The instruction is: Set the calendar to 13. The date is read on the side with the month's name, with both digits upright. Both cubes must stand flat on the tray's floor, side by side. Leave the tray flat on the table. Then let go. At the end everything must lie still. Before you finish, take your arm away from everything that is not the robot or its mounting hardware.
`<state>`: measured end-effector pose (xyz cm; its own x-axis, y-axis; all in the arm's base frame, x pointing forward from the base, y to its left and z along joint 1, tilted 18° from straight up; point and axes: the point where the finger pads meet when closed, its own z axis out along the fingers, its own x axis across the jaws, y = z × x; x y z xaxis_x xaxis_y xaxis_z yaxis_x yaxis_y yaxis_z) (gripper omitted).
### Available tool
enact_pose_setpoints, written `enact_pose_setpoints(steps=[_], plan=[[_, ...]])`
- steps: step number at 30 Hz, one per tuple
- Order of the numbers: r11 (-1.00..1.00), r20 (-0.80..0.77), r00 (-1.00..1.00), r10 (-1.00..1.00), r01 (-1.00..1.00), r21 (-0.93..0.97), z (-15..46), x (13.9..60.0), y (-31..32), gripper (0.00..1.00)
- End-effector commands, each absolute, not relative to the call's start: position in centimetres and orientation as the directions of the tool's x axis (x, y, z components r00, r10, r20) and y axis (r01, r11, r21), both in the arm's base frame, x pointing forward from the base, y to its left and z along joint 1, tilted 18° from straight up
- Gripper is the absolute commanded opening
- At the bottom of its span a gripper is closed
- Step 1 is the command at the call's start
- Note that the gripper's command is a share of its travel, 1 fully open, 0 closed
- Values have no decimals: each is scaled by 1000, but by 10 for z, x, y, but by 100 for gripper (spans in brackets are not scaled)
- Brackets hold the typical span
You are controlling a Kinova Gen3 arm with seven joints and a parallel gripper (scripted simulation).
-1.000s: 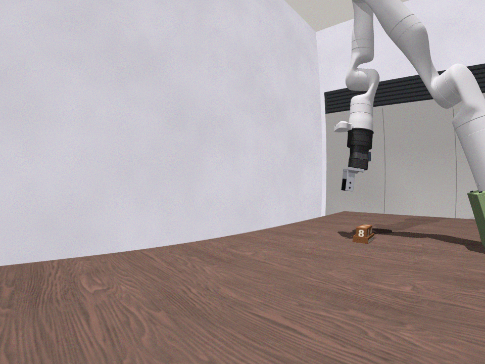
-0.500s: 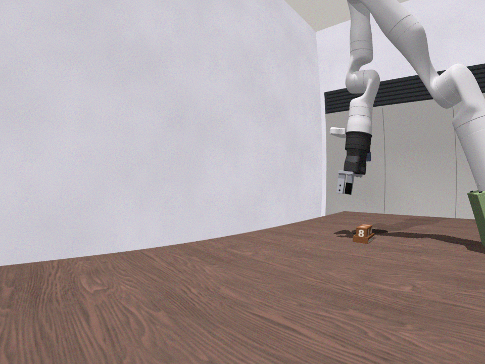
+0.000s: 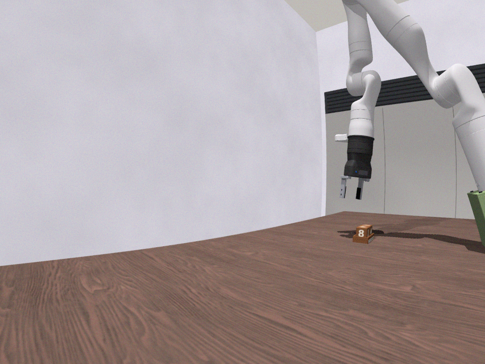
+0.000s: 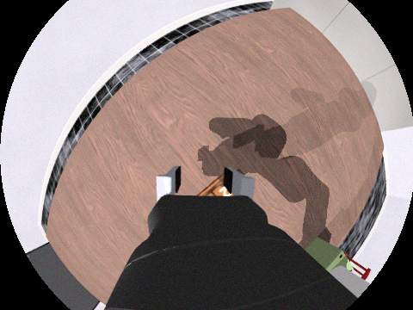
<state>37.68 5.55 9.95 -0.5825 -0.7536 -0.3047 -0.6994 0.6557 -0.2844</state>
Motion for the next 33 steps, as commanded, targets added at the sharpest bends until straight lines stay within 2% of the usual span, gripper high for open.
enact_pose_setpoints(steps=[1, 5, 7, 21, 33], plan=[[723, -307, -655, -690, -646, -244, 95, 373, 52, 100], [825, -329, -758, -563, -532, -187, 89, 366, 50, 100], [825, -329, -758, -563, -532, -187, 89, 366, 50, 100], [981, -333, -924, -190, -188, -38, 73, 344, 50, 100], [997, -319, -946, -65, -71, 6, 69, 336, 51, 100]])
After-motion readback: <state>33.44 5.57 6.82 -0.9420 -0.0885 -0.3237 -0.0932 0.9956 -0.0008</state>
